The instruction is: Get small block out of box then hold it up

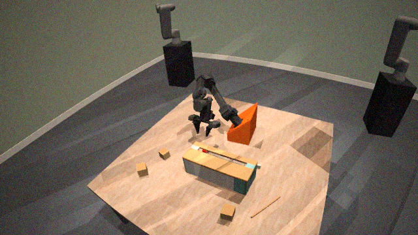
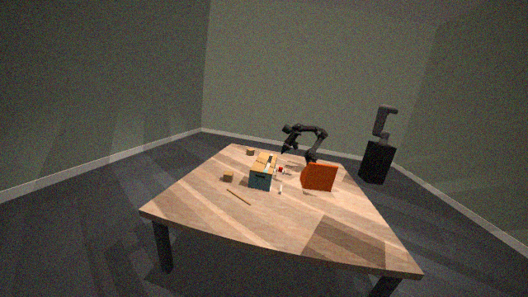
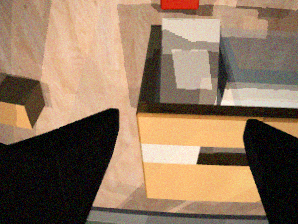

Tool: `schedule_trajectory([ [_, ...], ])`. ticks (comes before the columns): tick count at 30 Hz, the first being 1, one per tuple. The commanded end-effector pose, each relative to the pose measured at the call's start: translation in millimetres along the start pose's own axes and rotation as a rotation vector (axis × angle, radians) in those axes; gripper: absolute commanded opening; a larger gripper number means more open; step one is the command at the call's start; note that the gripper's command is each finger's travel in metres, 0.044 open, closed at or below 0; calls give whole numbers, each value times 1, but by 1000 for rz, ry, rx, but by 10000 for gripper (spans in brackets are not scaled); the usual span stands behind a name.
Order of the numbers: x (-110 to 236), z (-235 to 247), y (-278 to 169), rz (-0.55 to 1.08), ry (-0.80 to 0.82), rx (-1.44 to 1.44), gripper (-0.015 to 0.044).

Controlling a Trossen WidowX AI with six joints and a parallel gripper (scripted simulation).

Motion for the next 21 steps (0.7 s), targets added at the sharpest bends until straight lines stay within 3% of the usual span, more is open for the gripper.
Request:
schedule_trajectory([
  [1, 1, 1, 2, 21, -9, 47, 285],
  [6, -1, 1, 2, 17, -12, -75, 285],
  [21, -29, -3, 12, -41, -10, -1679, 285],
])
Point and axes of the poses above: the point midway between the two fingers, 35 mm back from their tips, its own x axis back along the fingers, its own z axis across the jaws, y = z × x, the point moved 3 cm from there along x, back along the fingers
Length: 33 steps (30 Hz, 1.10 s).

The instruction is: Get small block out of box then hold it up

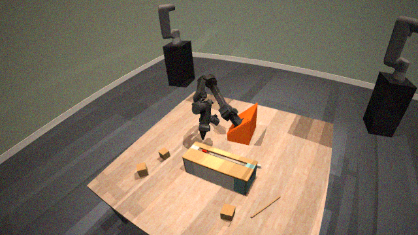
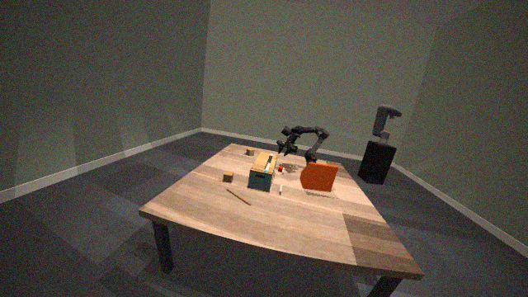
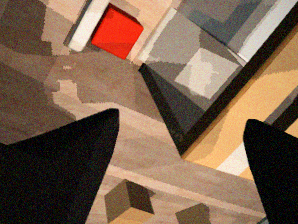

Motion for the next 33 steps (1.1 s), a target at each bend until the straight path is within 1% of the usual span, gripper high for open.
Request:
schedule_trajectory([
  [1, -14, 4, 5, -19, 11, -807, 285],
  [4, -19, 5, 7, -21, 18, -1124, 285],
  [33, -48, 25, 4, 25, 40, -3140, 285],
])
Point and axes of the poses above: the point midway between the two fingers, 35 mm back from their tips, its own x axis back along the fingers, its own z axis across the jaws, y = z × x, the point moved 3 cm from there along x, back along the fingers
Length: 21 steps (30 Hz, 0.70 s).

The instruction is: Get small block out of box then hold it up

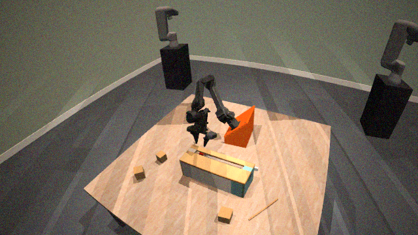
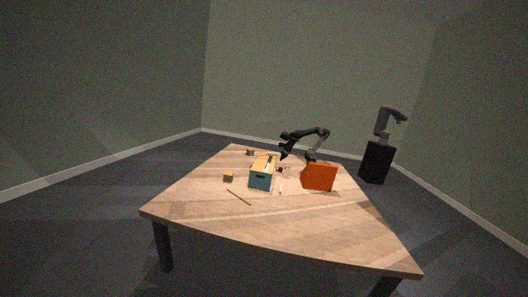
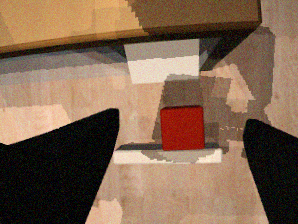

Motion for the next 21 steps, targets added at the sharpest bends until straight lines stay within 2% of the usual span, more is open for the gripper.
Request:
schedule_trajectory([
  [1, -12, -7, -7, -7, 4, -951, 285],
  [21, -27, -7, -14, -26, 45, -2285, 285],
])
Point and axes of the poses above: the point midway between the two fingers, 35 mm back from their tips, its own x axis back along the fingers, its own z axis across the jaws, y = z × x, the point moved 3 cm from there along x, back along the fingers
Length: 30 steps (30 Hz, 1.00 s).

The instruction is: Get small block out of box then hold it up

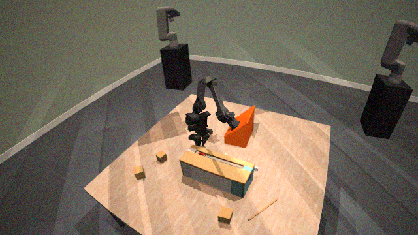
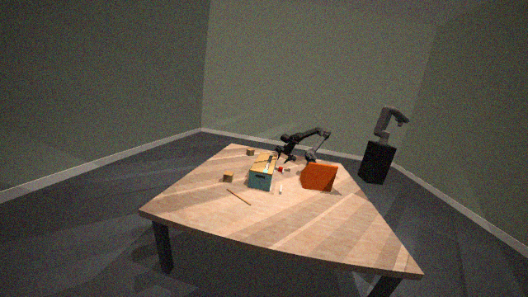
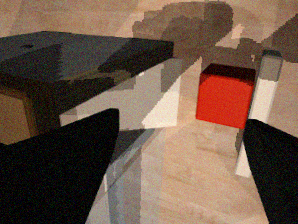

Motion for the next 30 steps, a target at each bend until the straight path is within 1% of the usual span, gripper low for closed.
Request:
schedule_trajectory([
  [1, -8, -5, -1, 12, 35, -913, 285],
  [11, -12, -6, -3, 27, 61, -1538, 285],
  [30, -14, -6, -3, 28, 61, -1559, 285],
])
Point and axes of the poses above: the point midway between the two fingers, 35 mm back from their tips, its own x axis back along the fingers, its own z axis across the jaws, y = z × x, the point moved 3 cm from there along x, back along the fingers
